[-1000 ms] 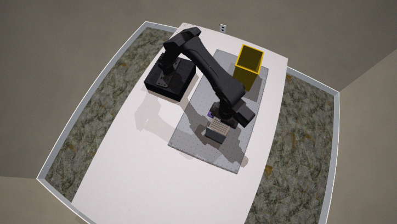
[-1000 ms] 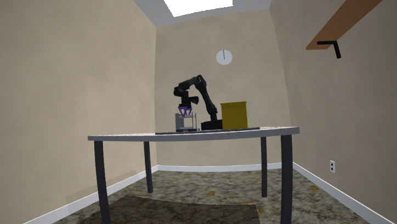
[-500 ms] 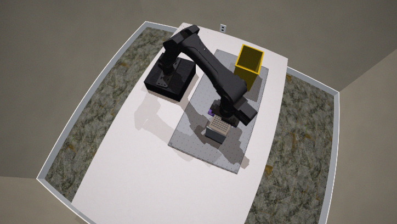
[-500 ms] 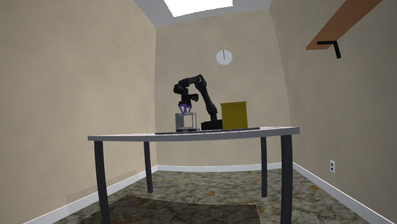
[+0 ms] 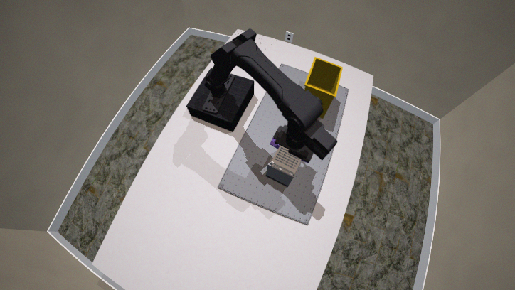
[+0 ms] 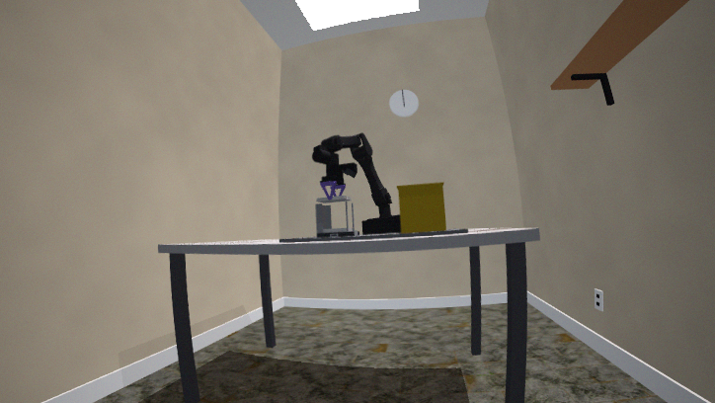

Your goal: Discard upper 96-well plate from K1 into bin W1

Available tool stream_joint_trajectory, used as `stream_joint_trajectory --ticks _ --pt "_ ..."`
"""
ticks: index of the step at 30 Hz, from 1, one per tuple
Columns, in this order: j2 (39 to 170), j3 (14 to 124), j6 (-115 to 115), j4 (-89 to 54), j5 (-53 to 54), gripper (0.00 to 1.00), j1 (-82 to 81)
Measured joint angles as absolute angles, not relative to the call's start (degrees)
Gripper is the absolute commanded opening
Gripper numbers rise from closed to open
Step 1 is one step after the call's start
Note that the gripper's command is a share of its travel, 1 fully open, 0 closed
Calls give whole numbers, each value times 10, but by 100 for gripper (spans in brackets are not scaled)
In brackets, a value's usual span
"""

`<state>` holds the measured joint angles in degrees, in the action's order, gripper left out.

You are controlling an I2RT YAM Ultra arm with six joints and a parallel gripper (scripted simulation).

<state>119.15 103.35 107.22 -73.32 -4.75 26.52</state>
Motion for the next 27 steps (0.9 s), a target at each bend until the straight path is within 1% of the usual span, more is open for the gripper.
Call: stream_joint_trajectory --ticks 27 --pt "1192 1122 1068 -822 -48 0 261"
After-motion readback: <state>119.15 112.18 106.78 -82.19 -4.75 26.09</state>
